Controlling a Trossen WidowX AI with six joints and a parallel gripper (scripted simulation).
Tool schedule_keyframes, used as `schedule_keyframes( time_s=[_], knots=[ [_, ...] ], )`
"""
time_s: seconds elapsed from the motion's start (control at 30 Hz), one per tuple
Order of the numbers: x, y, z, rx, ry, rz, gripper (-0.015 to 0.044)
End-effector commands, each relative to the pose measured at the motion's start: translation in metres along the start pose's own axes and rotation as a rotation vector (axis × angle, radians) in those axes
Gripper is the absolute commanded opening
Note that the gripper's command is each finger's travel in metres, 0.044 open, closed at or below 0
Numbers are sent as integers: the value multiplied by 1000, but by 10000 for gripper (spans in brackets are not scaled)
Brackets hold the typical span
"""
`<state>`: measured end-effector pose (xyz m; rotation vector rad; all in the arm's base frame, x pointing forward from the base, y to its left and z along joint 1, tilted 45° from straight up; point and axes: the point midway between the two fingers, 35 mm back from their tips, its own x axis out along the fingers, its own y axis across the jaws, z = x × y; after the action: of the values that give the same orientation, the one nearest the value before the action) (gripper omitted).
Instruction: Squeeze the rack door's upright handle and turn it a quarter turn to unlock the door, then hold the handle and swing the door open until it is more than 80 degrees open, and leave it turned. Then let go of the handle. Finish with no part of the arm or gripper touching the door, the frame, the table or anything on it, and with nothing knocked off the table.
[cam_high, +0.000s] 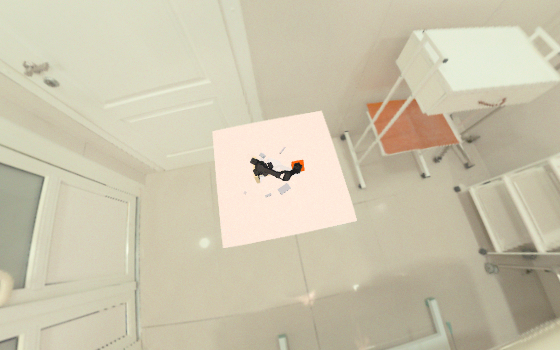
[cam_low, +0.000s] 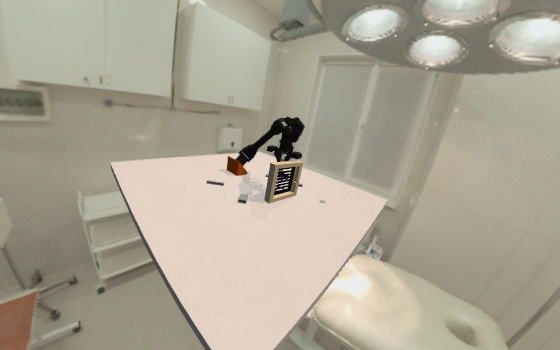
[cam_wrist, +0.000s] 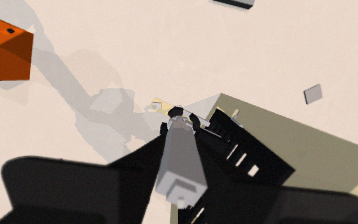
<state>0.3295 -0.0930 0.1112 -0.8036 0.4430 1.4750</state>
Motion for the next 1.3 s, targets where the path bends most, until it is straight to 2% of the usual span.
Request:
schedule_keyframes(
  time_s=[0.0,0.17,0.2,0.3,1.27],
  knots=[
    [0,-1,-1,-22,3,-3,145],
    [0,-1,-1,-22,3,-3,276],
    [0,-1,-1,-22,3,-3,286],
    [0,-1,-1,52,3,-3,286],
    [0,-1,-1,1489,0,-5,286]
  ],
)
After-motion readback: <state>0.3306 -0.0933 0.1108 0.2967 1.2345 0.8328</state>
